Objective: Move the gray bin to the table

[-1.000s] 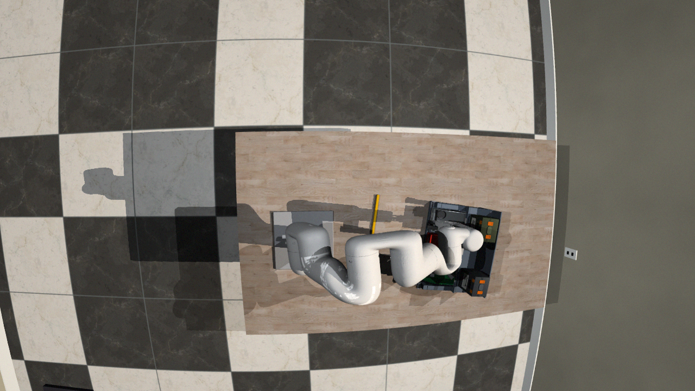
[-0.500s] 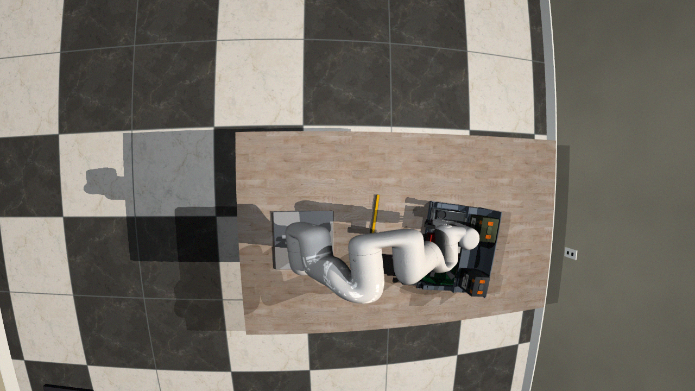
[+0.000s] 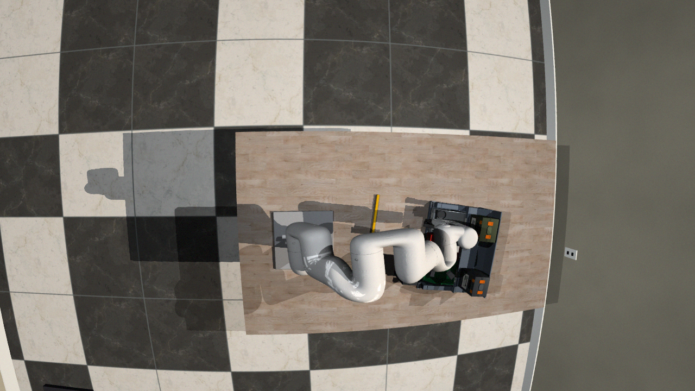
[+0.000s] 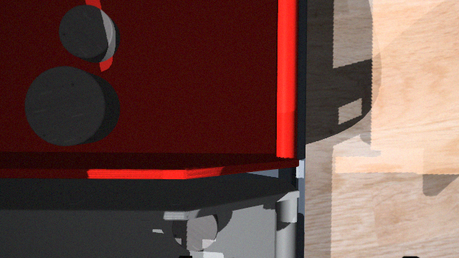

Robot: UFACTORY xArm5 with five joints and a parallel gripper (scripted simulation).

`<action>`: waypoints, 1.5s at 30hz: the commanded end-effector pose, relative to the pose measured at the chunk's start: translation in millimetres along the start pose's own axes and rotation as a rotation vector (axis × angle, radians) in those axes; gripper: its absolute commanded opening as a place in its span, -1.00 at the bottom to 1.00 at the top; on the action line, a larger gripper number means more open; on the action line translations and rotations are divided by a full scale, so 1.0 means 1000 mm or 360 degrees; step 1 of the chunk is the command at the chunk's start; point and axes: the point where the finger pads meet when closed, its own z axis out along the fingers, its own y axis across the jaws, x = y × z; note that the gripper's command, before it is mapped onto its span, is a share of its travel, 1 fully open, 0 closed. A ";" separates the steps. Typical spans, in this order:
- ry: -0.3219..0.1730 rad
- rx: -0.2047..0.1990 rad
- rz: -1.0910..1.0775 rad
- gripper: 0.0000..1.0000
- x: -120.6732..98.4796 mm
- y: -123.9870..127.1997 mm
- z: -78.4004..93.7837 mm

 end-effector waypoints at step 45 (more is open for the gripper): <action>0.0020 0.0010 0.0000 1.00 0.000 -0.001 0.023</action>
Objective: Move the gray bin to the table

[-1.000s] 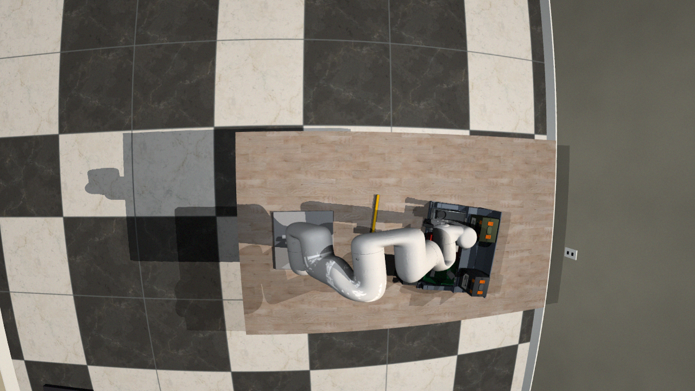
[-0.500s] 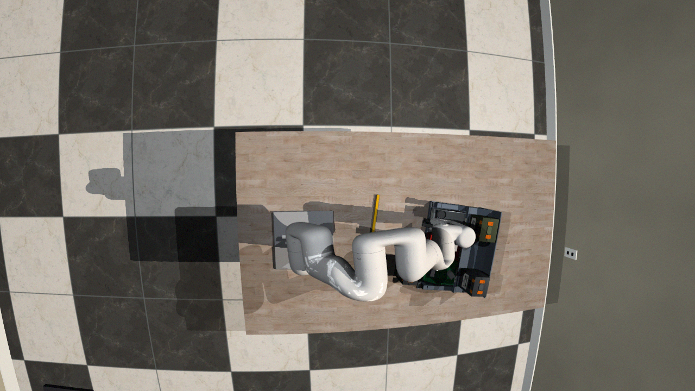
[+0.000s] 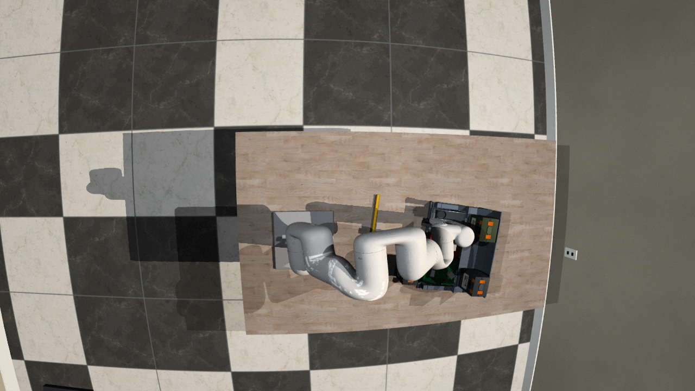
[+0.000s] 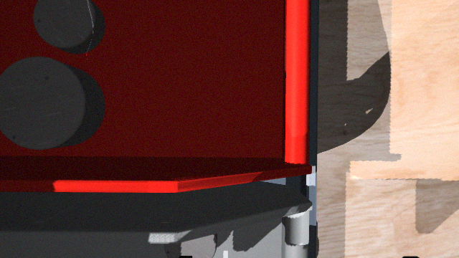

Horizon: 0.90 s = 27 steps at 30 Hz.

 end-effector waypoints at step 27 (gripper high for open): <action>-0.0002 0.0006 0.0000 -1.00 0.000 -0.001 0.000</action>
